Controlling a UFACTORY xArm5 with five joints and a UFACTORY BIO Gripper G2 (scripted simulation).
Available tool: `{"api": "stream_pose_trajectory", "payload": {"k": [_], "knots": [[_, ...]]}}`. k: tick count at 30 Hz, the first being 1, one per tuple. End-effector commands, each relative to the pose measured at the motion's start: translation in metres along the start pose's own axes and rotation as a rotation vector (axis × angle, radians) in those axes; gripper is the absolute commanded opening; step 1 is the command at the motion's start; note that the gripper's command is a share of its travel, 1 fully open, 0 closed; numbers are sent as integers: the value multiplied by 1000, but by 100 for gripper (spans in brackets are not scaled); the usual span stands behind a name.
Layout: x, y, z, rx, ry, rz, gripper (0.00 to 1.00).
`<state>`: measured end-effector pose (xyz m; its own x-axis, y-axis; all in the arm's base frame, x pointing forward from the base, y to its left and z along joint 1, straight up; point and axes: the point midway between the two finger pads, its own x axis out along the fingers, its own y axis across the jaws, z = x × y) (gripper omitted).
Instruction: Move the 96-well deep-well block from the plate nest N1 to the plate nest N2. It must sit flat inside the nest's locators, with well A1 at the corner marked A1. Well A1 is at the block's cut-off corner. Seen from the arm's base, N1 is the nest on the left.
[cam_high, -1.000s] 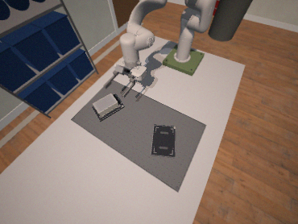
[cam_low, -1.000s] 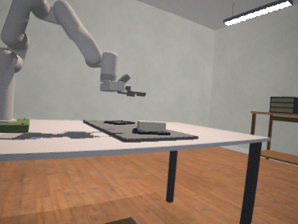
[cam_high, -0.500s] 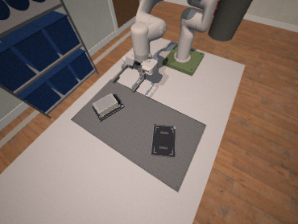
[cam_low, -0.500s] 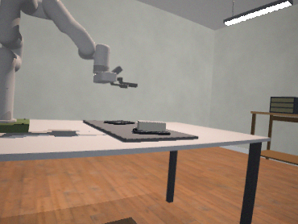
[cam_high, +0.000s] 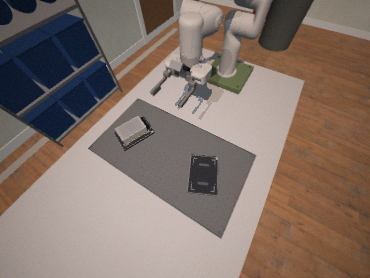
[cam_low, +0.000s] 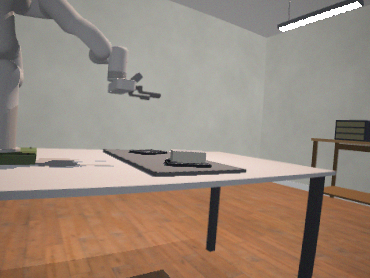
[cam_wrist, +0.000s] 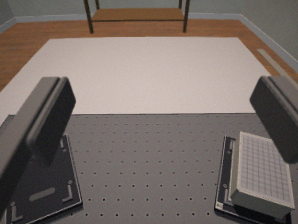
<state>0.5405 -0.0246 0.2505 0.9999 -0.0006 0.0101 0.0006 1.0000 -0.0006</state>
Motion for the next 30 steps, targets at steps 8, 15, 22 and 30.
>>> {"api": "stream_pose_trajectory", "payload": {"k": [8,15,22,30], "knots": [[-12,24,23,-2,-2,-2,37],[-12,24,23,-2,-2,-2,37],[-12,24,23,-2,-2,-2,37],[-12,24,23,-2,-2,-2,37]]}}
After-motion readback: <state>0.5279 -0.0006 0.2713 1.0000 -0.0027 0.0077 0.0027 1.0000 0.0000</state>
